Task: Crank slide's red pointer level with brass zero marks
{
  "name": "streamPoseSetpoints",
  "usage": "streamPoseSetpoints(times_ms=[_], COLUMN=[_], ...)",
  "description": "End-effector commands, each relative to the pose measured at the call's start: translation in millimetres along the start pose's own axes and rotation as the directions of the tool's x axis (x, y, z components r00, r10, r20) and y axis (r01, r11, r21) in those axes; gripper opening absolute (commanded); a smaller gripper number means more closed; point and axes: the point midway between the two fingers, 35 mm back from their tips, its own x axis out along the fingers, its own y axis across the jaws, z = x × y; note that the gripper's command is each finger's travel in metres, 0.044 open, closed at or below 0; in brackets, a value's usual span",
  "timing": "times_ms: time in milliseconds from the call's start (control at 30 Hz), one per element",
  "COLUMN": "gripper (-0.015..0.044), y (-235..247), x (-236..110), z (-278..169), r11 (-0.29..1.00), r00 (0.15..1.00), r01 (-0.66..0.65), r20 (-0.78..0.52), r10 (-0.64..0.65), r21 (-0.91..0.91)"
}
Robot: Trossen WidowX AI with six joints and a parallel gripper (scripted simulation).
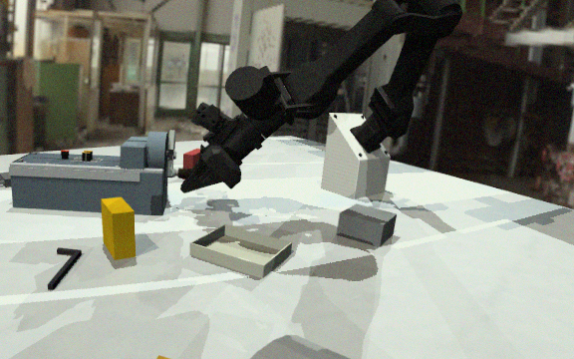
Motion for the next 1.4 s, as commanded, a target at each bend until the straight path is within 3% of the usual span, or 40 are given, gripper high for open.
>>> streamPoseSetpoints(times_ms=[0,567,1067,1367], gripper=[0.0000,0.0440,0.0440,0.0440], y=[0.0,0.0,-0.4,-4.1], x=[0.0,0.0,-38.8,-101.7], z=[0.0,0.0,41.4,106.2], r11=[1.000,1.000,1.000,1.000], r00=[1.000,1.000,1.000,1.000], r01=[0.000,0.000,0.002,0.015], r20=[0.000,0.000,0.001,0.002], r10=[0.000,0.000,-0.002,-0.015], r21=[0.000,0.000,-0.001,0.005])
